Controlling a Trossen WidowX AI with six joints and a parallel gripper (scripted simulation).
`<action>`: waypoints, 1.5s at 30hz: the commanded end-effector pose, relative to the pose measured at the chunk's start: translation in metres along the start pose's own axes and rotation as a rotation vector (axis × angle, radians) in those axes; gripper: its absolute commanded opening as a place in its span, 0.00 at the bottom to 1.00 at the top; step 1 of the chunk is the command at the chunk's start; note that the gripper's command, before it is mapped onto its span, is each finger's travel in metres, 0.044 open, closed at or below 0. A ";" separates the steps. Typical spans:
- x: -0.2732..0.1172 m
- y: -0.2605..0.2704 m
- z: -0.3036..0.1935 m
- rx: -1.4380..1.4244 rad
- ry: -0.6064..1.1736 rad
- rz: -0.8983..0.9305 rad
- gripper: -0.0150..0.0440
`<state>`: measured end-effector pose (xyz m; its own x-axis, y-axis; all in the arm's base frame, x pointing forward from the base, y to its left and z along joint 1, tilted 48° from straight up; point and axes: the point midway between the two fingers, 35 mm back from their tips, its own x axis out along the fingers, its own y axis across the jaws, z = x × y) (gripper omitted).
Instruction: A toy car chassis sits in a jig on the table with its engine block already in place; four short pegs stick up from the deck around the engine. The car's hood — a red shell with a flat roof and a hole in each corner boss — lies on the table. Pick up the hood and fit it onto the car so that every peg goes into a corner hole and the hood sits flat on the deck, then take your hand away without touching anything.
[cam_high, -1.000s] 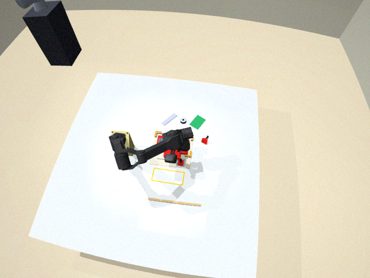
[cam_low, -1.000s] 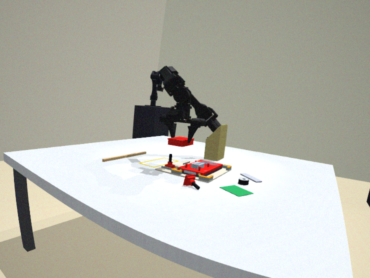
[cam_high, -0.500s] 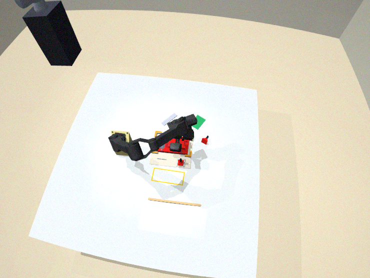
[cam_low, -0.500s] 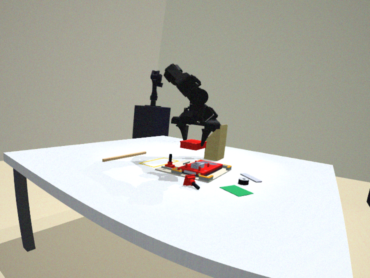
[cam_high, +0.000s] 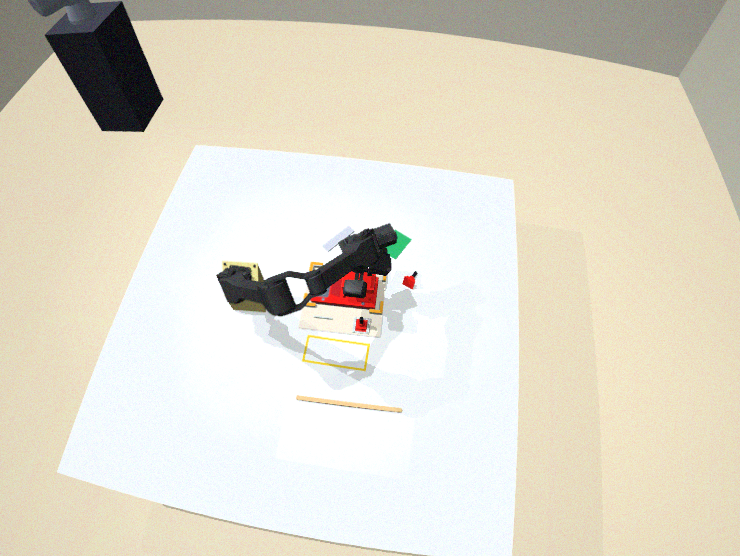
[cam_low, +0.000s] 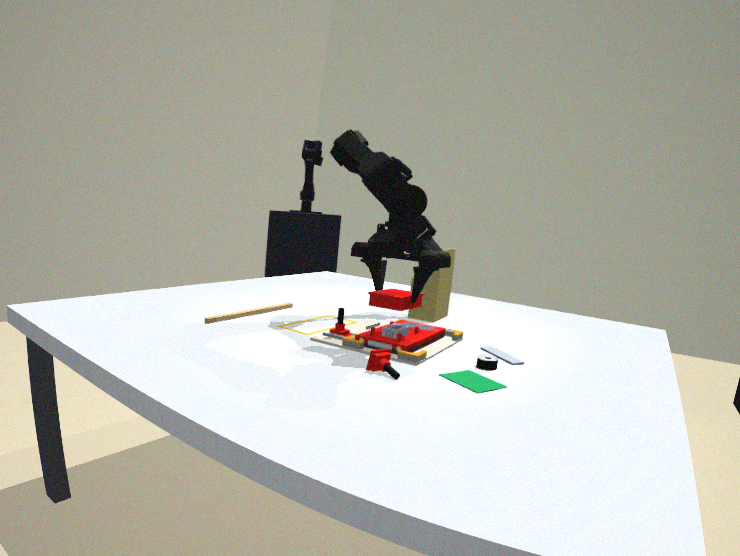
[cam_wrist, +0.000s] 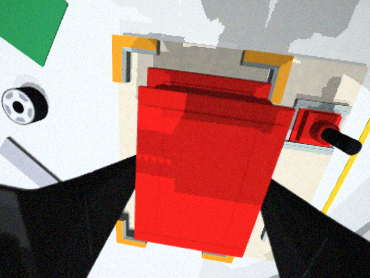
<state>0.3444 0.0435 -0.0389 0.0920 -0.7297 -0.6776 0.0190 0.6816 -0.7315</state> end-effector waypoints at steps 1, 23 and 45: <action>0.022 -0.001 -0.005 -0.012 0.016 -0.012 0.25; 0.035 0.001 -0.005 -0.012 0.016 -0.013 0.25; 0.038 0.003 -0.004 -0.012 0.016 -0.013 0.25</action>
<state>0.3438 0.0190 -0.0666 0.0755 -0.7363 -0.6725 0.0125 0.6750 -0.7377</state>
